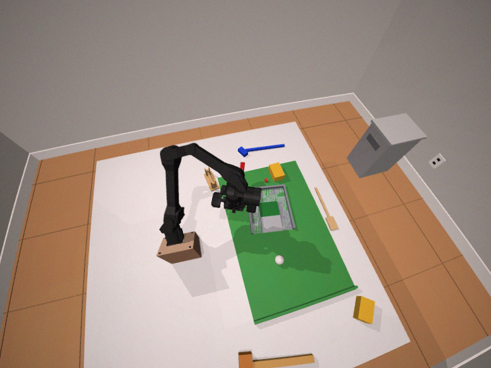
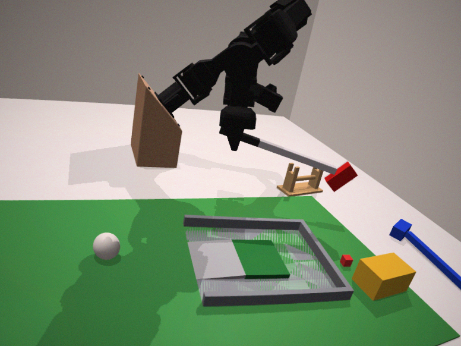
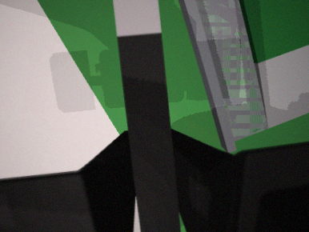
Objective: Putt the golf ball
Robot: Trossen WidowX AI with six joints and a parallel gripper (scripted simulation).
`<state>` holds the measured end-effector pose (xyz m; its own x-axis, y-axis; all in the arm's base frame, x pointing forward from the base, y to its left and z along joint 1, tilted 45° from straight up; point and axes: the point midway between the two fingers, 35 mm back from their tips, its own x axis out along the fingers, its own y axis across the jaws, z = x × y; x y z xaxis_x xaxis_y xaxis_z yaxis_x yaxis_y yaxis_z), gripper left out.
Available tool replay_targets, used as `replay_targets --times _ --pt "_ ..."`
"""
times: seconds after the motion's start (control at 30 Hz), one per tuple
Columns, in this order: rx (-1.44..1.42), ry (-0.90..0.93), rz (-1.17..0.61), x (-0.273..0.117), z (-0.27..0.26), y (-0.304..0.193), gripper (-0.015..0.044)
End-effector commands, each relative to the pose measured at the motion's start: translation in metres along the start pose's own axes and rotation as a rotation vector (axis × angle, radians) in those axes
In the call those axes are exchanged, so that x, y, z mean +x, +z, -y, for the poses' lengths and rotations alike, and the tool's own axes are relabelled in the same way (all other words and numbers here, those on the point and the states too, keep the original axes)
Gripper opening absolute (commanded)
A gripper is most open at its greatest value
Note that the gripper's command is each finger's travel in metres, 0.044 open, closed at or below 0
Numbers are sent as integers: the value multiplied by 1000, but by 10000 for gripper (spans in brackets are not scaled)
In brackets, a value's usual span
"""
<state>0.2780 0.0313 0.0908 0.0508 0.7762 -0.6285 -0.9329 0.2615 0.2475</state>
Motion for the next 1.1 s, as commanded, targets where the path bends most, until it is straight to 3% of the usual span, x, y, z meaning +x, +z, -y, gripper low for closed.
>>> replay_targets --times 0.0,0.53,1.07 --pt "132 -23 -21 -7 17 -23 0" --pt "639 -80 -75 -32 54 -128 0" --pt "1139 -103 -91 -43 52 -241 0"
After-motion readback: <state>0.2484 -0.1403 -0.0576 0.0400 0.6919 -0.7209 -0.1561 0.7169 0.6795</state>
